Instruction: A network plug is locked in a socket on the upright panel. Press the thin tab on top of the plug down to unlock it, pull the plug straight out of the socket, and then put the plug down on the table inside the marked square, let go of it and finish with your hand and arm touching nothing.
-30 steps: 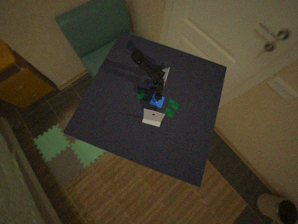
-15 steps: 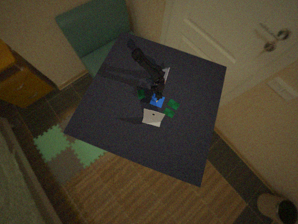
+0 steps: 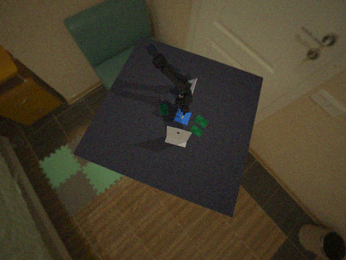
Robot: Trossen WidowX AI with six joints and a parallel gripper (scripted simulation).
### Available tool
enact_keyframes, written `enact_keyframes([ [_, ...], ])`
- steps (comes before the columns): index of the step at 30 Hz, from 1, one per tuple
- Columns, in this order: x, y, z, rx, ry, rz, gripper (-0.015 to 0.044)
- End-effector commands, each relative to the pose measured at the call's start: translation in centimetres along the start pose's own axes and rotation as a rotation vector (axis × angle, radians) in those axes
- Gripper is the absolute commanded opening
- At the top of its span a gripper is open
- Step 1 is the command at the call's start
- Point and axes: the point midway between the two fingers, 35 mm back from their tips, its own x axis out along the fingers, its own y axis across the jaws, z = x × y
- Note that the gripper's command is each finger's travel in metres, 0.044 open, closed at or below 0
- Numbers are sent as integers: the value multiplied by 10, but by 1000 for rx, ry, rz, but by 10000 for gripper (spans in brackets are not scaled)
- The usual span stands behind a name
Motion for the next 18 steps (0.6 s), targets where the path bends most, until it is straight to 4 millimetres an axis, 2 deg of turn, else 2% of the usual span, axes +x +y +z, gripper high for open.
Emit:
enact_keyframes([
  [1,-3,3,1,13,-5,8,156],
  [18,-15,14,-3,14,2,5,156],
])
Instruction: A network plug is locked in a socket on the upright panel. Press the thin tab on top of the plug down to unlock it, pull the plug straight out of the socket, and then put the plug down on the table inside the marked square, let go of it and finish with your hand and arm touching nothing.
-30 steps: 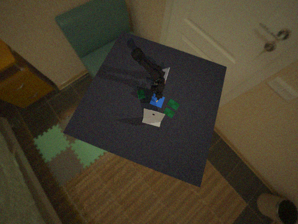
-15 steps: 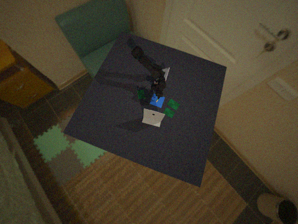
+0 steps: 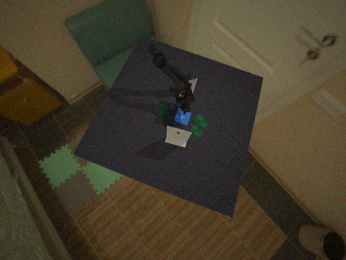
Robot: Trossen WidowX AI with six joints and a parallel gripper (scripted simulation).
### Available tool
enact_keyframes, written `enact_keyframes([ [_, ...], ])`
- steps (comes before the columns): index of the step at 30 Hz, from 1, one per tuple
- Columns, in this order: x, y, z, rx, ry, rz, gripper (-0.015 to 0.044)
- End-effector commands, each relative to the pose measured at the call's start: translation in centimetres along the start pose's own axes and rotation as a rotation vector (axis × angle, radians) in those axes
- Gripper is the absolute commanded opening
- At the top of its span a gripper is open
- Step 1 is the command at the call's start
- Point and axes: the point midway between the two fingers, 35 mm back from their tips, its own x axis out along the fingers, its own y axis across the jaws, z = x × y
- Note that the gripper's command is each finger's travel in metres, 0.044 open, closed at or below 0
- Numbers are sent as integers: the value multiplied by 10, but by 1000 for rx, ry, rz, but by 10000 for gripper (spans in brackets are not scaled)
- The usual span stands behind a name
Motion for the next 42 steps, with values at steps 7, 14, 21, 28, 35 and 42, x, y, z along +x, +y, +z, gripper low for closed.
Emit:
enact_keyframes([
  [7,-9,11,0,16,-1,9,156],
  [14,-15,15,-1,16,1,8,156],
  [21,-22,19,-1,16,1,8,156],
  [28,-28,23,-1,16,1,8,156],
  [35,-36,27,-1,16,0,8,156],
  [42,-43,30,0,15,-2,9,156],
])
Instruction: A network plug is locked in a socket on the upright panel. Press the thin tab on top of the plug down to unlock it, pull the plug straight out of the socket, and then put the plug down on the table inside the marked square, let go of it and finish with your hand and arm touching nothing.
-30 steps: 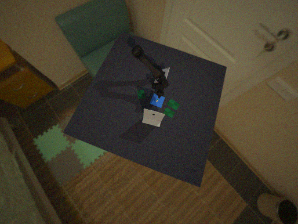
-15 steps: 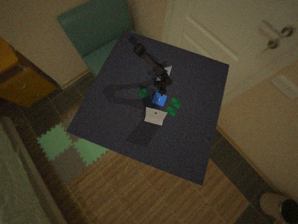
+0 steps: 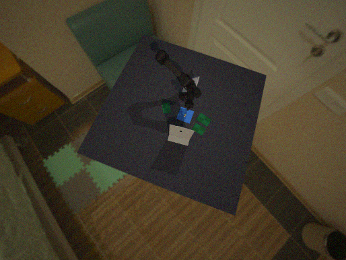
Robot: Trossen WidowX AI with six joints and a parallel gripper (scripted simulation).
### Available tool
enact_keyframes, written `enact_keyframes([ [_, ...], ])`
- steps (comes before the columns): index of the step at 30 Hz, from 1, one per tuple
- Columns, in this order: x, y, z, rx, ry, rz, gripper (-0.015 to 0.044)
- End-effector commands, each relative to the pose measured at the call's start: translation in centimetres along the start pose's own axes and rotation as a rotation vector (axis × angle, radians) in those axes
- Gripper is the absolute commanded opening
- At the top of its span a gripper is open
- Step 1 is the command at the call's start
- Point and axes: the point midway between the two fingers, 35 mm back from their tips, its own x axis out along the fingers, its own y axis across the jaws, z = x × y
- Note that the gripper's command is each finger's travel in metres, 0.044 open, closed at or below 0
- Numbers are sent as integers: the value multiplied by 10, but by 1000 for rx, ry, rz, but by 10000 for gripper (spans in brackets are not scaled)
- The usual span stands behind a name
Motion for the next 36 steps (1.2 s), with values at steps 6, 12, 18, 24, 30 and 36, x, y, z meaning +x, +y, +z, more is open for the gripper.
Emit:
enact_keyframes([
  [6,-11,8,2,16,-3,12,156],
  [12,-18,11,4,15,-6,13,156],
  [18,-26,14,5,15,-8,15,156],
  [24,-27,15,2,-5,3,8,156],
  [30,-41,27,0,-7,11,11,156],
  [36,-54,37,0,-3,9,11,156],
])
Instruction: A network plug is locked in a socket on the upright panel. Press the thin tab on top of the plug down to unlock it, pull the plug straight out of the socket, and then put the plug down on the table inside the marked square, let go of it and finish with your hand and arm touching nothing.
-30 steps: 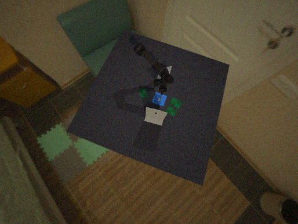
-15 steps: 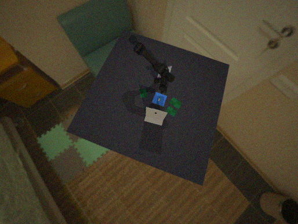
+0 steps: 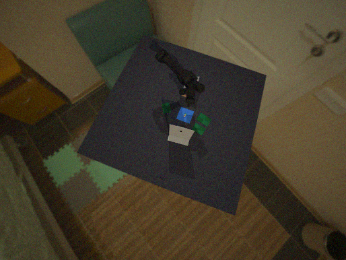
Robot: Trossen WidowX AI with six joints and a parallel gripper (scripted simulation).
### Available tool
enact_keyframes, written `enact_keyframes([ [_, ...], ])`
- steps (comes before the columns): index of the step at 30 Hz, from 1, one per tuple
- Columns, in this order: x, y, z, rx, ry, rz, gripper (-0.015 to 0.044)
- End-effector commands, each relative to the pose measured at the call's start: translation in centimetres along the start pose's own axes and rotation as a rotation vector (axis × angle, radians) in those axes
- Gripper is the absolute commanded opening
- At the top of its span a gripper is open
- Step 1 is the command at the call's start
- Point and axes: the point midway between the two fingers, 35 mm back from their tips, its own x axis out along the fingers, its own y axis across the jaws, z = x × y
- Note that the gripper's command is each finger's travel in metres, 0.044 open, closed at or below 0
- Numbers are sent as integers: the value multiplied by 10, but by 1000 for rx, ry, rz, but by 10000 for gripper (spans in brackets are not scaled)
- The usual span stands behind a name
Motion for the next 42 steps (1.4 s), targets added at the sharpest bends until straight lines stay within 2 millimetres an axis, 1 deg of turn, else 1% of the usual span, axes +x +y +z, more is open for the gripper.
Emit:
enact_keyframes([
  [1,-9,8,-2,7,3,-4,156],
  [21,-58,38,3,22,-11,-1,156],
  [24,-62,39,4,23,-13,-1,156],
  [35,-62,39,4,23,-13,-1,440],
  [42,-62,39,4,23,-13,-1,440],
])
